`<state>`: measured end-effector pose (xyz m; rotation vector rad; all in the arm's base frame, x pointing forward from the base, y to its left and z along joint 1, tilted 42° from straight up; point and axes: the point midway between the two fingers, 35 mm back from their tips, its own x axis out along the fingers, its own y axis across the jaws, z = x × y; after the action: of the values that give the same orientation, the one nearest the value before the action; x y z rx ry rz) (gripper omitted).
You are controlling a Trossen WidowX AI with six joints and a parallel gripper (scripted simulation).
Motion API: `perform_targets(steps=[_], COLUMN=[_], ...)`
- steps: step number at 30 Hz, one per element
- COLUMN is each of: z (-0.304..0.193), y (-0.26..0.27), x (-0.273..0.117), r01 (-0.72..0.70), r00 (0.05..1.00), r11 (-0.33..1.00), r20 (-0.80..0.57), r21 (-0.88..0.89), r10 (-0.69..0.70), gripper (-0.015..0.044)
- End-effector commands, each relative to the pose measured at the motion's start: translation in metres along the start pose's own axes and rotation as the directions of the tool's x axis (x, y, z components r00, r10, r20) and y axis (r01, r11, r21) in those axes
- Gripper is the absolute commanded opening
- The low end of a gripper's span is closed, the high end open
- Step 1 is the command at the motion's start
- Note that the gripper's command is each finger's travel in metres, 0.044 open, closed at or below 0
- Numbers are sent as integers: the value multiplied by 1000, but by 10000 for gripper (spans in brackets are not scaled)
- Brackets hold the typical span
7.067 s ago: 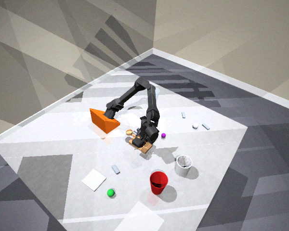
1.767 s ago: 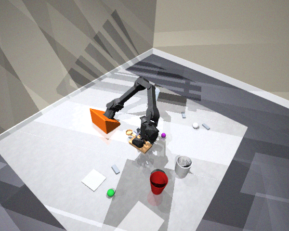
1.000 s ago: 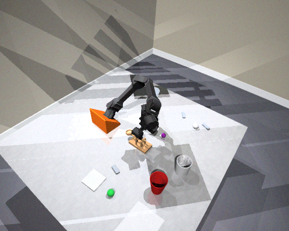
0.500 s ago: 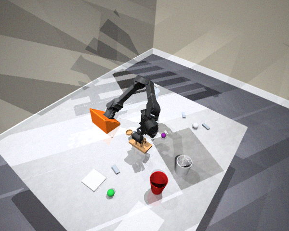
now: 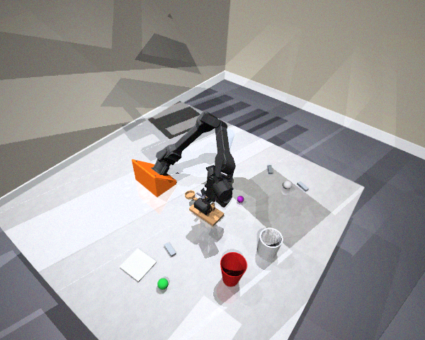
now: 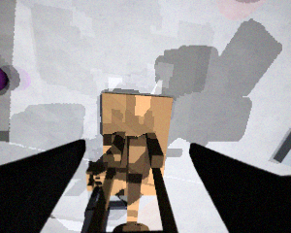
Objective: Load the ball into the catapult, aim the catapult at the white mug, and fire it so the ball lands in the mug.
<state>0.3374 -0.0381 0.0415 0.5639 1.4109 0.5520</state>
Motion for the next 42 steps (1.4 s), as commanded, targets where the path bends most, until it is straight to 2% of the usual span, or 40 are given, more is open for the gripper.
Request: perform_targets(steps=[1,22,34,39,42], z=[-2,-4,-2,-2,-1], y=[2,2,1,1,1], x=[11,32,29,29,5], r01=[-7,-9,-3,-3,-3], r00=[1000,1000,1000,1000,1000], r11=[1000,1000,1000,1000,1000], r20=[-8,-8,-2,-2,-3], r21=[6,5,0,0,0], r10=[7,9,3,3,3], gripper=[440,440,125,92,13])
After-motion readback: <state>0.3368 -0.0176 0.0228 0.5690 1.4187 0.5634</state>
